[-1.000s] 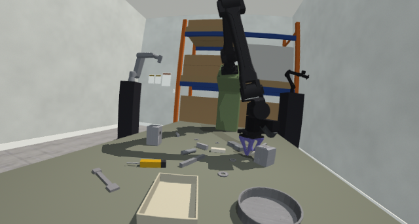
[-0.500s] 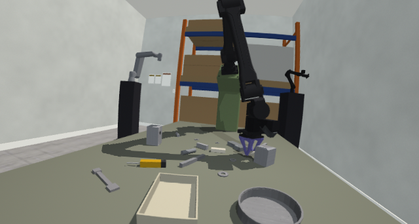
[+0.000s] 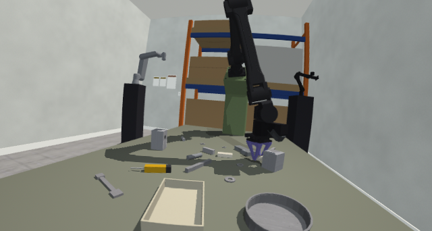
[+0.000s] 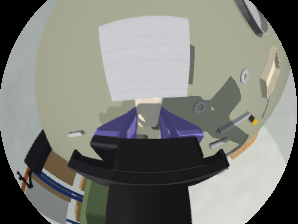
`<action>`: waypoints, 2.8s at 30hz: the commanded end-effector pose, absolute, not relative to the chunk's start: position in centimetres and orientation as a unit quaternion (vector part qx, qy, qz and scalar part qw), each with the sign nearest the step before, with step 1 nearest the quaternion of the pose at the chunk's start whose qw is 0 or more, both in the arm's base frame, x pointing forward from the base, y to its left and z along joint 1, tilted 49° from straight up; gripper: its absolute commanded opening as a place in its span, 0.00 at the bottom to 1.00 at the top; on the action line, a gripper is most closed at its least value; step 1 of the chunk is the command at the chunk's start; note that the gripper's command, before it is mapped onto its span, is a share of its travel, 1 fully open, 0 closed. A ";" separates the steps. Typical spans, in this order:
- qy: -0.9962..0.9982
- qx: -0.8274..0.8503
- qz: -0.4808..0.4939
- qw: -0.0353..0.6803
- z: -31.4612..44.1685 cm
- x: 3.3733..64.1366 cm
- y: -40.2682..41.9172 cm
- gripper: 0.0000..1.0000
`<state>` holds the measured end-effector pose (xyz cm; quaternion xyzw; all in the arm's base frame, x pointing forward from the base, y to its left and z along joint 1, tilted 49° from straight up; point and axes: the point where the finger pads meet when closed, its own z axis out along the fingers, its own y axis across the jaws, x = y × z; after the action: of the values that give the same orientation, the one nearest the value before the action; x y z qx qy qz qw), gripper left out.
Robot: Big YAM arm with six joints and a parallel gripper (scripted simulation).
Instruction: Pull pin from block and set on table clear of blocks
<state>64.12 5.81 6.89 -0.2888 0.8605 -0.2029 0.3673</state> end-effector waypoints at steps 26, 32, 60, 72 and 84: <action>0.871 -0.283 -0.207 0.343 4.1 63.3 2.9 0.00; 0.872 -0.283 -0.207 0.342 4.0 63.3 2.8 0.00; 0.874 -0.282 -0.207 0.338 3.3 63.0 2.2 0.00; 0.875 -0.282 -0.208 0.335 2.9 62.9 1.9 0.00; 0.876 -0.281 -0.208 0.333 2.7 62.8 1.8 0.00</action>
<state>63.57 5.17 6.40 -0.2894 0.8604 -0.2012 0.3680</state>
